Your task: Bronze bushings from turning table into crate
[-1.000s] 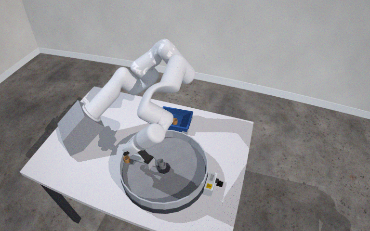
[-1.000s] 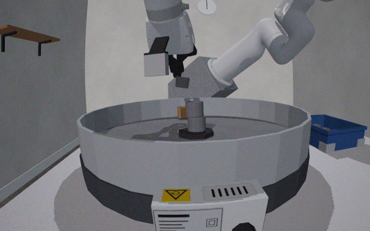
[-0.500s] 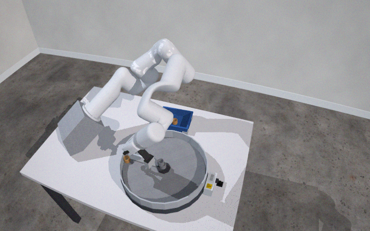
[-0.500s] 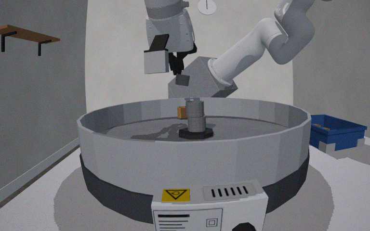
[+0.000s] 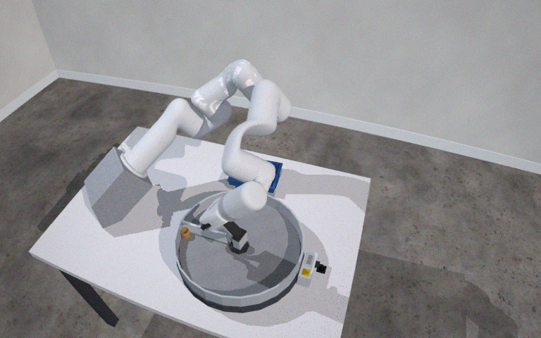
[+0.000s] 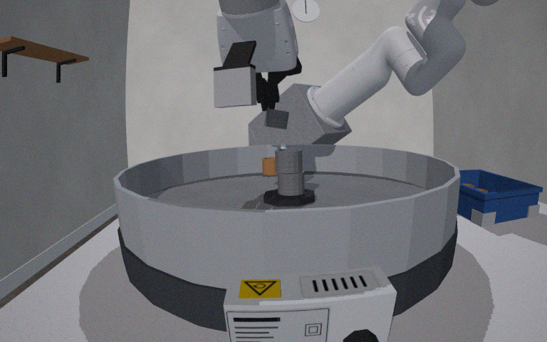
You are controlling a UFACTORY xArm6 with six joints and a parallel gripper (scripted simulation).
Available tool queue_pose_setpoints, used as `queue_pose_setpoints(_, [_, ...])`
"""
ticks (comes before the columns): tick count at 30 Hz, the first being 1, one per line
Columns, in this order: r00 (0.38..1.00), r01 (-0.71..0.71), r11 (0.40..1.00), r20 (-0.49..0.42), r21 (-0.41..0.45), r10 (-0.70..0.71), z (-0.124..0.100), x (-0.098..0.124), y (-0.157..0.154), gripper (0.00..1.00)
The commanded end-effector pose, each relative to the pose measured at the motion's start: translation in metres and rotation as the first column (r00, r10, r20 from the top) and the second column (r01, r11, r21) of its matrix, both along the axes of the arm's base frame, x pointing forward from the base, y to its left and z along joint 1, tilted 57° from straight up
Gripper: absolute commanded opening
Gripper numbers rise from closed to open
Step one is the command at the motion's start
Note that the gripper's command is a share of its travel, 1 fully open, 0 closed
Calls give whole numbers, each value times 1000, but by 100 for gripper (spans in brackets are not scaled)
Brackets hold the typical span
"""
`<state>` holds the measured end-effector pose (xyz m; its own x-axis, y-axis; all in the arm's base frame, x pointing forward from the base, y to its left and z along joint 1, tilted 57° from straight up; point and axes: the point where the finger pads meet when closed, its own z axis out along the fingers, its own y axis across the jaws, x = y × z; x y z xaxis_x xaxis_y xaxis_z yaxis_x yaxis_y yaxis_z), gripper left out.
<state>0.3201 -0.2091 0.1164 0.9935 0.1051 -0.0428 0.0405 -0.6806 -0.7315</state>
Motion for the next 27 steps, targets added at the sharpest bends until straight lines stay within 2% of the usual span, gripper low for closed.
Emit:
queue_pose_setpoints(1, [1000, 1, 1000, -5, 4, -1, 26, 33, -8, 0])
queue_pose_setpoints(3, [1000, 1, 1000, -5, 4, -1, 26, 33, -8, 0])
queue_pose_setpoints(6, [1000, 1, 1000, -5, 4, -1, 41, 52, -11, 0])
queue_pose_setpoints(9, [1000, 1, 1000, -5, 4, -1, 49, 61, -13, 0])
queue_pose_setpoints(27, [1000, 1, 1000, -5, 4, -1, 51, 62, -12, 0])
